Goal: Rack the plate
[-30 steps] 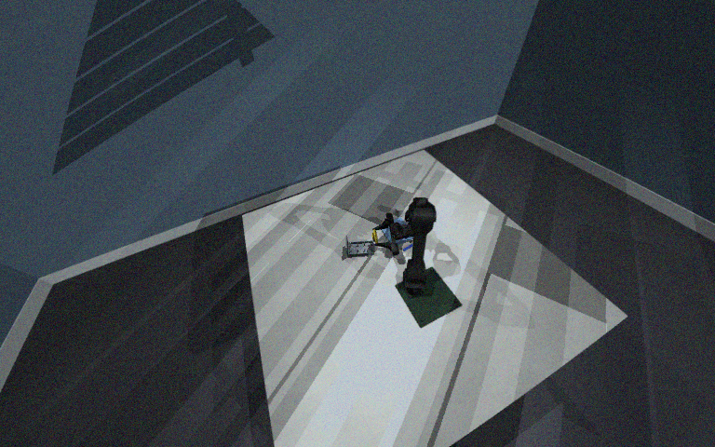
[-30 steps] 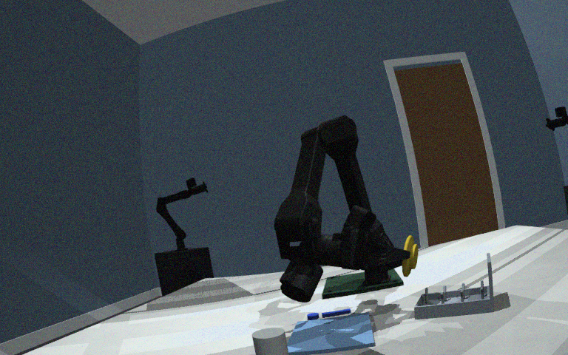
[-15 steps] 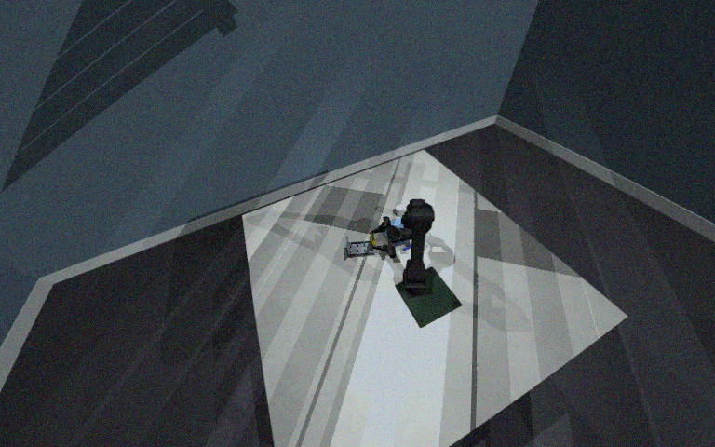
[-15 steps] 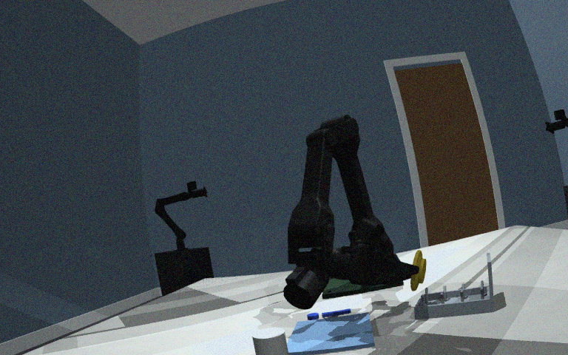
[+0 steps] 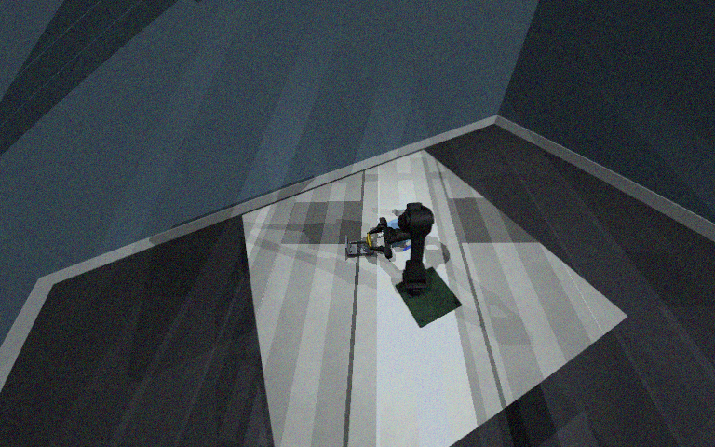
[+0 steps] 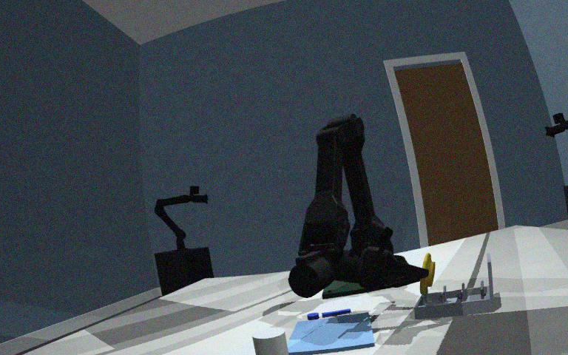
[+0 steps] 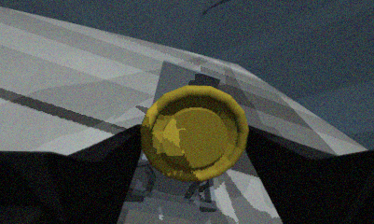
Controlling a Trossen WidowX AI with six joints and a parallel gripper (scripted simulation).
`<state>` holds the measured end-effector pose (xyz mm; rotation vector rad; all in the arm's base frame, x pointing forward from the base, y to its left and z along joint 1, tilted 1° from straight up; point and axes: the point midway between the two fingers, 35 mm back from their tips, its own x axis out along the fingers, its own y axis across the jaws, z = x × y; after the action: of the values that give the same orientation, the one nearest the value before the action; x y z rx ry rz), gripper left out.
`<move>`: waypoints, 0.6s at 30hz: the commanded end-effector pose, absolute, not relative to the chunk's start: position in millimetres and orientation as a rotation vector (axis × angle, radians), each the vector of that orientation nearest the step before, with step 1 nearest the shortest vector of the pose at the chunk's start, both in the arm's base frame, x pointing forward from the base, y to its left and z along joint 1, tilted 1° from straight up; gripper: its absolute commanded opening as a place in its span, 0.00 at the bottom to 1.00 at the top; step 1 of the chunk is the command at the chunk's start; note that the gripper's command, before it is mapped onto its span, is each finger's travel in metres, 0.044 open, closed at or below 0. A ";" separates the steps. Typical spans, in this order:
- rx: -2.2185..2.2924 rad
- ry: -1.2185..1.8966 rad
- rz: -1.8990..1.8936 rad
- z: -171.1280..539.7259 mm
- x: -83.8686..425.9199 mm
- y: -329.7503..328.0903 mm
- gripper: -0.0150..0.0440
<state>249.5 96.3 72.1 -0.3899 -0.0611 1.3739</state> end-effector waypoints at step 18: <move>-0.390 -0.066 1.374 60.5 251.5 114.4 0.25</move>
<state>253.3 113.1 73.1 -0.4019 -0.0791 1.3725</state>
